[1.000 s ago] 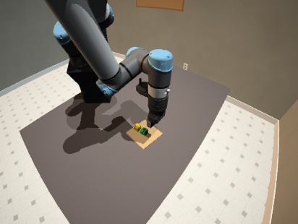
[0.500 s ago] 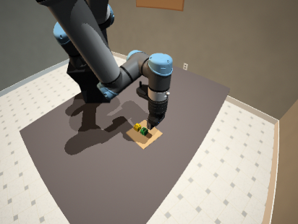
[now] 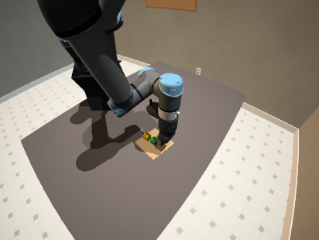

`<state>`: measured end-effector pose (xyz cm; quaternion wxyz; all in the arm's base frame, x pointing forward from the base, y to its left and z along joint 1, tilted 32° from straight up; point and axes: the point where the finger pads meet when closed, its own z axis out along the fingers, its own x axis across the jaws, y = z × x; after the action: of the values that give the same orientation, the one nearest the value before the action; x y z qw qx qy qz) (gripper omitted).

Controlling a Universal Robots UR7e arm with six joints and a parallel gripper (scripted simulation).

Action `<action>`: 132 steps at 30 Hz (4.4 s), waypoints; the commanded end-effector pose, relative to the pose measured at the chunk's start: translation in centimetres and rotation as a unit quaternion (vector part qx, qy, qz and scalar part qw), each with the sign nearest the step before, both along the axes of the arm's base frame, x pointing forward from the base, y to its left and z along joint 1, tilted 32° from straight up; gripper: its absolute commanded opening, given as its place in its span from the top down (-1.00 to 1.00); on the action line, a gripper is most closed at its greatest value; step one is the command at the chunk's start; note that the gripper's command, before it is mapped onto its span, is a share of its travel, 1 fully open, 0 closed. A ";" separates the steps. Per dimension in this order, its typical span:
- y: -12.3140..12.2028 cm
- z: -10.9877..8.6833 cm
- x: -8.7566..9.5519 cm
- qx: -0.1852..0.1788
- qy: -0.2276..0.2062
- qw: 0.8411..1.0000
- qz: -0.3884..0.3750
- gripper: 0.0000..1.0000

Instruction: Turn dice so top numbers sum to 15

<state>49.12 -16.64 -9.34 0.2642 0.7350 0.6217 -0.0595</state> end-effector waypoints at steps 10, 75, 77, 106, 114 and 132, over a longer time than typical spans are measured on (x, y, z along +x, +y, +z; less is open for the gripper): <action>-1.3 -2.4 0.9 -0.001 -0.001 1.000 0.001 -0.14; -1.5 -2.7 1.0 -0.001 -0.001 1.000 0.001 -0.14; -1.5 -2.7 1.0 -0.001 -0.001 1.000 0.001 -0.14; -1.5 -2.7 1.0 -0.001 -0.001 1.000 0.001 -0.14; -1.5 -2.7 1.0 -0.001 -0.001 1.000 0.001 -0.50; -1.5 -2.7 0.9 -0.001 -0.001 1.000 0.001 -0.74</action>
<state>50.03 -18.18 -12.09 0.2648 0.7347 0.6217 -0.0592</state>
